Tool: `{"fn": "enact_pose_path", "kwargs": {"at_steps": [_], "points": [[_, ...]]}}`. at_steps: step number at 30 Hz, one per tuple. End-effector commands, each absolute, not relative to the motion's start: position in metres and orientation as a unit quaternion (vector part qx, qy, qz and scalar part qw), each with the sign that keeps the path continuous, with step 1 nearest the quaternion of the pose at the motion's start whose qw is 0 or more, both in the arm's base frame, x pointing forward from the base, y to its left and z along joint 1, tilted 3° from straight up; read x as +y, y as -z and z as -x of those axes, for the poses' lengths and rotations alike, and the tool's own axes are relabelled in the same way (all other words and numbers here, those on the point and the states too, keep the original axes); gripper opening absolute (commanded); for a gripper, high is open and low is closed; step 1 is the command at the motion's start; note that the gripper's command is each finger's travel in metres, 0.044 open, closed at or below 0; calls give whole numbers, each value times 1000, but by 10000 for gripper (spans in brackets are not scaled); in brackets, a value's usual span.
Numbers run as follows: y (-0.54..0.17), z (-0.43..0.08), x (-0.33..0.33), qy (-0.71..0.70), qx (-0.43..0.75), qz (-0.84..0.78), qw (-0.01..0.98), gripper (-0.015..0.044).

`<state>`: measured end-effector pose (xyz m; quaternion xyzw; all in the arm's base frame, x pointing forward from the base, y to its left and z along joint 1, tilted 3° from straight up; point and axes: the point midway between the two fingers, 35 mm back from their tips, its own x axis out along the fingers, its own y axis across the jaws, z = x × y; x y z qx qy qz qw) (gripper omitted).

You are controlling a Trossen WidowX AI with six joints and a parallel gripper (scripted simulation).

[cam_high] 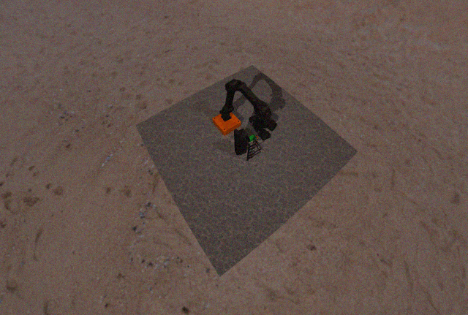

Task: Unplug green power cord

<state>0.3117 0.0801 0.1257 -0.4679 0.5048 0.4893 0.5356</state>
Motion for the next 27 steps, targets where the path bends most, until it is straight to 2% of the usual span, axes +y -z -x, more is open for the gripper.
{"fn": "enact_pose_path", "kwargs": {"at_steps": [1,27], "points": [[-125,-311,76,-493,504,468,533,160],[-122,-306,43,-492,505,468,533,160]]}}
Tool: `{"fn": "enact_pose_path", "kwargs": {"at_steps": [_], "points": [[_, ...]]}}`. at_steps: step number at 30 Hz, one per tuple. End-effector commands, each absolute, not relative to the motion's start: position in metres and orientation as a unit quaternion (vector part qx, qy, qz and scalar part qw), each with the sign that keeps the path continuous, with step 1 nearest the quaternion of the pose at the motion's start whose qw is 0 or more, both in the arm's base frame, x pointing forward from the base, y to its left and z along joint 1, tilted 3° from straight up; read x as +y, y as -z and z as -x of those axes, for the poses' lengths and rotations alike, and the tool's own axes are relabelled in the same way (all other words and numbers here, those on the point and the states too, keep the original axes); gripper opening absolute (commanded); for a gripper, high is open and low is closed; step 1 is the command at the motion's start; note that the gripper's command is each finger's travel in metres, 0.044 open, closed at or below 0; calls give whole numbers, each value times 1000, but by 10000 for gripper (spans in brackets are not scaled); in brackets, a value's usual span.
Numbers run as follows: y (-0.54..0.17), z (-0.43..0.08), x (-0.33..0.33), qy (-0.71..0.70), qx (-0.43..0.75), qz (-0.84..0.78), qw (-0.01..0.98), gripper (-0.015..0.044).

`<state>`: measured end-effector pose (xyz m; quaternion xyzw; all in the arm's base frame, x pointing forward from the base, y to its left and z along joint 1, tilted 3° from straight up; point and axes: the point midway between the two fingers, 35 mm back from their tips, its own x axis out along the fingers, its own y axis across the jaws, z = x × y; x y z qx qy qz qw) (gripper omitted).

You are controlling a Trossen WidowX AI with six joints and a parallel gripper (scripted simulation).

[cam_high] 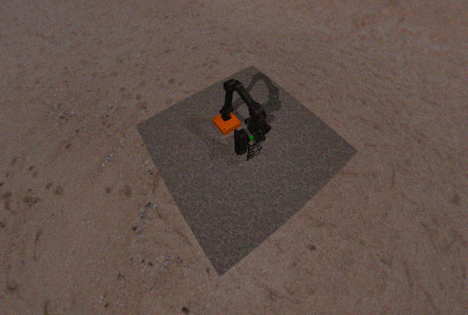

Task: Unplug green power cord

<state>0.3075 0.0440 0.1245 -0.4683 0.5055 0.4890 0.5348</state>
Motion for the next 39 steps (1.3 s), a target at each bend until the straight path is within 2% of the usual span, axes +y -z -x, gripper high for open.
{"fn": "enact_pose_path", "kwargs": {"at_steps": [1,13,16,25,26,39], "points": [[-121,-306,43,-492,505,468,533,160],[-111,-306,44,-492,505,468,533,160],[-114,-307,43,-489,506,468,535,81],[-114,-307,43,-489,506,468,535,21],[-114,-307,44,-489,506,468,535,0],[-115,-310,61,-490,505,468,535,0]]}}
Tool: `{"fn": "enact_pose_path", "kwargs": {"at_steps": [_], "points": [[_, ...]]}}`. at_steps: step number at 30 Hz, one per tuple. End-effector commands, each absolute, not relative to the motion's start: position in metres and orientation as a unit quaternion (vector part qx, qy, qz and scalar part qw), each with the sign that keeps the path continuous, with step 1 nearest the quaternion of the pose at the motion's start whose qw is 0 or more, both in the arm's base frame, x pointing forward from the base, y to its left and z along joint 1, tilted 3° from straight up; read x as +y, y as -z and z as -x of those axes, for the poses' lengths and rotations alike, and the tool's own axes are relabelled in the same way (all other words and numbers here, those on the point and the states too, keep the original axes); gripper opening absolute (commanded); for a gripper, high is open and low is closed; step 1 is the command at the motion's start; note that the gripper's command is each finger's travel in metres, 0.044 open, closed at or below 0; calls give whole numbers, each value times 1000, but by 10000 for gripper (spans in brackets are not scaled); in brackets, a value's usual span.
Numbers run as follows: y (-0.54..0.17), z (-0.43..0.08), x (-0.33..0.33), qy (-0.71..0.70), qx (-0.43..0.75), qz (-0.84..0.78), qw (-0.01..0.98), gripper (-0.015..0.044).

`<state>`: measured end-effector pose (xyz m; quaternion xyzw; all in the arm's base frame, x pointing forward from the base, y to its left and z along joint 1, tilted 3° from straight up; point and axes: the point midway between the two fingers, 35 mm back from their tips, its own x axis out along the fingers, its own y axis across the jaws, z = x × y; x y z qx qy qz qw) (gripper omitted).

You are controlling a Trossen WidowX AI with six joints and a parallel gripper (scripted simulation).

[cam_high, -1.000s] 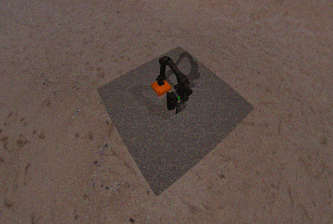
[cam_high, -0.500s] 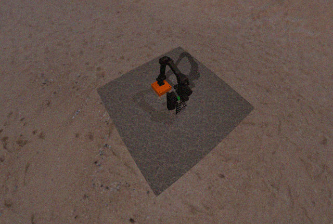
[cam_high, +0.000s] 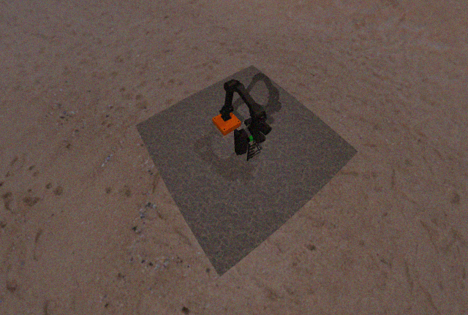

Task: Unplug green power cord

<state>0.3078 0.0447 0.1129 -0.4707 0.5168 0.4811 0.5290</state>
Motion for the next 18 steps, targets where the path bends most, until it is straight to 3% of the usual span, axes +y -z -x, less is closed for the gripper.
{"fn": "enact_pose_path", "kwargs": {"at_steps": [1,18], "points": [[-115,-310,63,-490,505,468,535,0],[-118,-310,90,-492,504,467,535,0]]}}
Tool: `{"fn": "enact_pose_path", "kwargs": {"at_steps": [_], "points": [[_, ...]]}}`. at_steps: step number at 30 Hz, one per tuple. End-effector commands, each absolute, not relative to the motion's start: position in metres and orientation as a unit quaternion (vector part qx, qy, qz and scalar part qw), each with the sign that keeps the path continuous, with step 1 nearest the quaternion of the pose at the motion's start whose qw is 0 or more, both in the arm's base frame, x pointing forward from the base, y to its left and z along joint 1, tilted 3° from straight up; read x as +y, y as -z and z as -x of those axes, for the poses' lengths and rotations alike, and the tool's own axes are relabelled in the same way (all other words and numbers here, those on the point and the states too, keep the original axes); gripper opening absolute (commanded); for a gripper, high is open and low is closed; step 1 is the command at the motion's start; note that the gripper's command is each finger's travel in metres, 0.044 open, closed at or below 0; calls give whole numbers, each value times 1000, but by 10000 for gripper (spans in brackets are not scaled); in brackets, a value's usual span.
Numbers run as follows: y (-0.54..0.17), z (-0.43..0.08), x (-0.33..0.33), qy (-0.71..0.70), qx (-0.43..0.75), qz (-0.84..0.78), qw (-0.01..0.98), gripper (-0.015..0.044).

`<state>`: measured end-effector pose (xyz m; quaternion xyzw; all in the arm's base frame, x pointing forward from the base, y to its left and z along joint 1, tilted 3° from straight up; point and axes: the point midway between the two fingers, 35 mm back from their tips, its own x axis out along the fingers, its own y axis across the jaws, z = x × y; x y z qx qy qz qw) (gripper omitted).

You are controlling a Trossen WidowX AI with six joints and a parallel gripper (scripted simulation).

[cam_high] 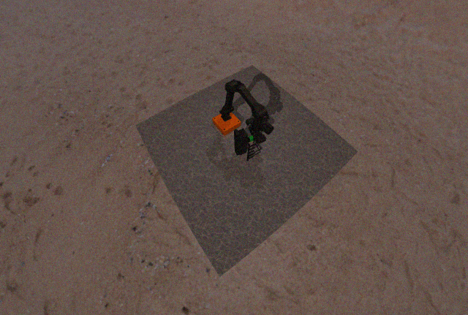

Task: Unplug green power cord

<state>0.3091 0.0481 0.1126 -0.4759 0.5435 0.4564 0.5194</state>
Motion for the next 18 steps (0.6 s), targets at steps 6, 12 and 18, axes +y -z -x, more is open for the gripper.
{"fn": "enact_pose_path", "kwargs": {"at_steps": [6,12,18], "points": [[-120,-309,99,-492,504,467,534,0],[-118,-307,93,-493,504,467,534,79],[-117,-306,90,-493,504,467,534,236]]}}
